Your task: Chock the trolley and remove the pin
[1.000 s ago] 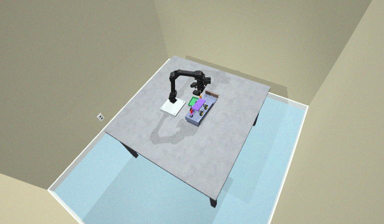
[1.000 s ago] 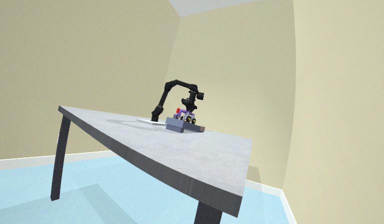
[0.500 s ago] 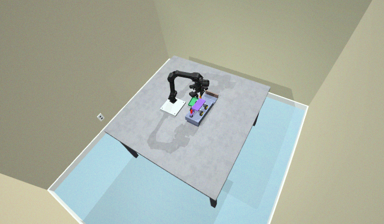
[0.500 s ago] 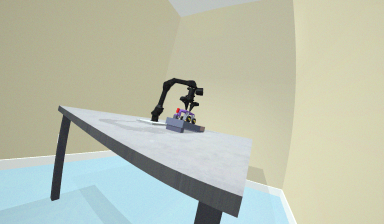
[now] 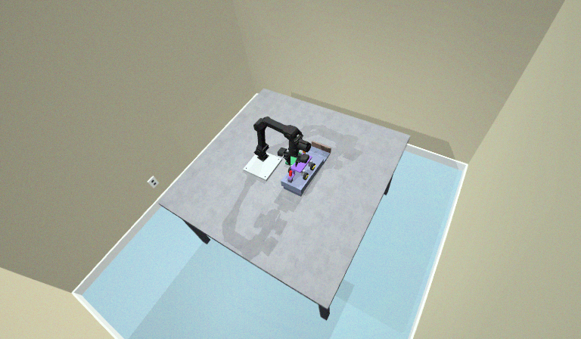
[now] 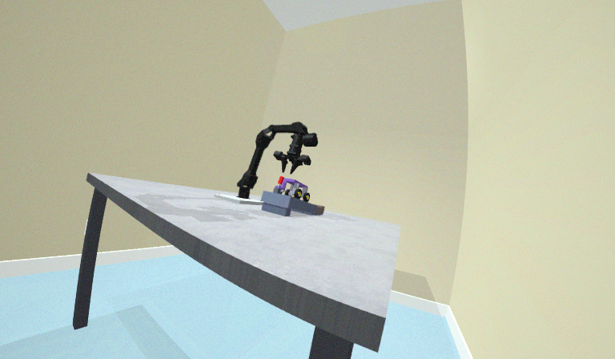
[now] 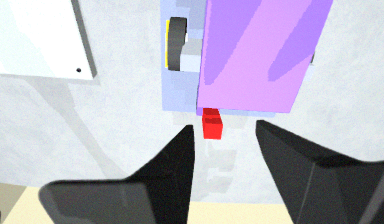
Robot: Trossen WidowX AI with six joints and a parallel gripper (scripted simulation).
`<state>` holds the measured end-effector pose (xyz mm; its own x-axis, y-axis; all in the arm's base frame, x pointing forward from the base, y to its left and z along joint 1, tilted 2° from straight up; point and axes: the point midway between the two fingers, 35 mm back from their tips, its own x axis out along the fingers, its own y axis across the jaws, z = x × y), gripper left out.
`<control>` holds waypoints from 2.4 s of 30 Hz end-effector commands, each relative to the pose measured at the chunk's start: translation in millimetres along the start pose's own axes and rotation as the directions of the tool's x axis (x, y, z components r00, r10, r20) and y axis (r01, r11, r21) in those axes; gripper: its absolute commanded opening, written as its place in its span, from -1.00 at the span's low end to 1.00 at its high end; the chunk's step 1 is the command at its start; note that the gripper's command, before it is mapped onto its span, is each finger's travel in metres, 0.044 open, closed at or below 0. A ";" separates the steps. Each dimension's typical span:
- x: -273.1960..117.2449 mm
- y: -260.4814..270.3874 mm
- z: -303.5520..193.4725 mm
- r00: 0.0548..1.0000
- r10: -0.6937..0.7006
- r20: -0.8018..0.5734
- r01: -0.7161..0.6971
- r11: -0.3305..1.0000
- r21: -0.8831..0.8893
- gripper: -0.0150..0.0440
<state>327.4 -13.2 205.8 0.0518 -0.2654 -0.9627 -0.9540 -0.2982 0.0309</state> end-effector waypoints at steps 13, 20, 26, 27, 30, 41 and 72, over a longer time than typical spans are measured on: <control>7.9 4.3 -18.6 1.000 0.015 -0.021 -0.012 0.988 0.153 0.15; 18.6 4.1 -19.0 1.000 0.015 -0.022 -0.012 0.988 0.153 0.15; 27.7 4.6 -19.4 1.000 0.015 -0.022 -0.012 0.988 0.153 0.15; 28.9 4.7 -19.4 1.000 0.015 -0.022 -0.012 0.988 0.153 0.15; 29.8 4.7 -19.5 1.000 0.015 -0.022 -0.012 0.988 0.153 0.15; 44.0 3.9 -19.9 1.000 0.015 -0.022 -0.012 0.988 0.153 0.15; 66.5 4.2 -20.5 1.000 0.012 -0.021 -0.009 0.987 0.160 -0.38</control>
<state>332.2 -51.1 146.8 0.0429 -0.2879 -0.9567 -0.9893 -0.1457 -0.0005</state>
